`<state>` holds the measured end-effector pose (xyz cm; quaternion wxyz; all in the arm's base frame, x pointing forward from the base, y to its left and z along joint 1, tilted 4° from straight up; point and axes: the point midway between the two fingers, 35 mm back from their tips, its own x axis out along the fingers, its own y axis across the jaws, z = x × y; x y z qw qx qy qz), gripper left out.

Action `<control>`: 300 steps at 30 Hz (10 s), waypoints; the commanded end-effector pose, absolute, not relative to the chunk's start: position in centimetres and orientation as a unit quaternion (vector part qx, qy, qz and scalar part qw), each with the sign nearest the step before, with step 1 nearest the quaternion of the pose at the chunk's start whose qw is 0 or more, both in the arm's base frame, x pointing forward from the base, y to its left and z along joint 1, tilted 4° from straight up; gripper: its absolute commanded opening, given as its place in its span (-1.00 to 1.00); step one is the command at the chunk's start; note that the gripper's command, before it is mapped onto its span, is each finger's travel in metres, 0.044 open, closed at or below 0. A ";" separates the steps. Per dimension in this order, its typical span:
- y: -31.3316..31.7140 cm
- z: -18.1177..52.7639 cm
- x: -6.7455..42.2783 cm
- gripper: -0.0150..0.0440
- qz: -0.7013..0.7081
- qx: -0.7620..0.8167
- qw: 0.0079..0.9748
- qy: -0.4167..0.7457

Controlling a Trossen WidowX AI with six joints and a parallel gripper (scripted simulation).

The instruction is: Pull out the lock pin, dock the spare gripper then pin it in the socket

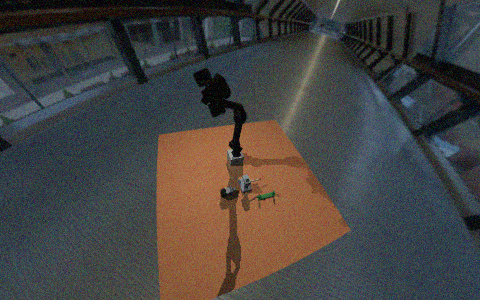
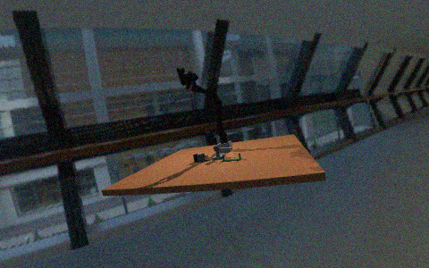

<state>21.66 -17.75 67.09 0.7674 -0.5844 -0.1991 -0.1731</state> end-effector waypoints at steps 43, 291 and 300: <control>8.1 14.8 34.2 0.53 0.425 -0.473 0.621 0.457; 18.9 3.1 30.9 -0.49 0.540 -0.467 0.498 0.492; 20.1 3.4 33.5 -0.49 0.536 -0.465 0.503 0.494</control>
